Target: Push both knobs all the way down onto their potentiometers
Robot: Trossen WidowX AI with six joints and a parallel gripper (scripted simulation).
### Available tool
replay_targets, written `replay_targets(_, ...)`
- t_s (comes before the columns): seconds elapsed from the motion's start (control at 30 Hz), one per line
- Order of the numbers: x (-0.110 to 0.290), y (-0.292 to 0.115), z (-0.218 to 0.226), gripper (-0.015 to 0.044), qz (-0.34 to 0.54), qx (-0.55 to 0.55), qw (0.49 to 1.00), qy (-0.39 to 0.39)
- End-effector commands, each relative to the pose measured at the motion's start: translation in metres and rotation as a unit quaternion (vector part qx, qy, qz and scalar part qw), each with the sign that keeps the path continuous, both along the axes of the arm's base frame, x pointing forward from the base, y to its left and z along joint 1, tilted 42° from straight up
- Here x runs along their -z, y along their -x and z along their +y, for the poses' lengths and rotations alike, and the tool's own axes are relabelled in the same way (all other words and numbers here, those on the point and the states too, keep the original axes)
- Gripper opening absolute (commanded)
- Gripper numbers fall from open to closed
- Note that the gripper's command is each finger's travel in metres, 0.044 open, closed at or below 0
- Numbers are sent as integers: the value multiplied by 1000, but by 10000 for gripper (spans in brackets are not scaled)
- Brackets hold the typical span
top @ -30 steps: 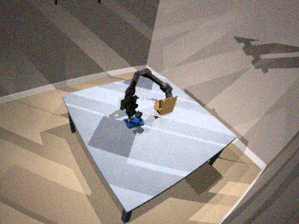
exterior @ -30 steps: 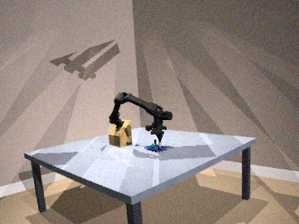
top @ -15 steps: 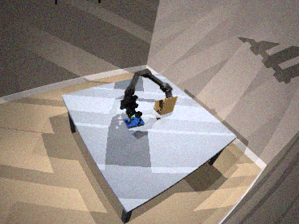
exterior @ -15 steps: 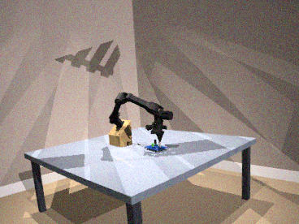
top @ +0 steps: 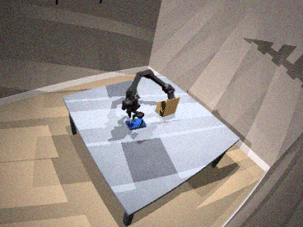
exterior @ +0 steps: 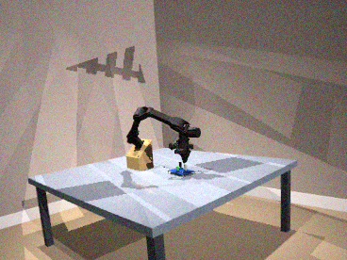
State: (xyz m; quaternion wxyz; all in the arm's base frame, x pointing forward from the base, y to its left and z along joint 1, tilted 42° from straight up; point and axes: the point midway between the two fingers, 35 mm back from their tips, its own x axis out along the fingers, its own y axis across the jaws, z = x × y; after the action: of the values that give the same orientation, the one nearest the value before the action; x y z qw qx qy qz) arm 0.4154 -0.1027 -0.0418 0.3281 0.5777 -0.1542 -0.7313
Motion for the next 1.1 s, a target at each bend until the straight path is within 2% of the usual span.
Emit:
replay_targets(0.0,0,0,0,210,0,-1,1000,0)
replay_targets(0.1,-2,12,7,289,-1,-1,1000,-2)
replay_targets(0.3,-11,66,31,440,-3,-3,1000,-8)
replay_targets(0.67,-16,179,52,440,-4,-4,1000,-15)
replay_targets(1.07,-16,180,52,440,-4,-4,1000,-15)
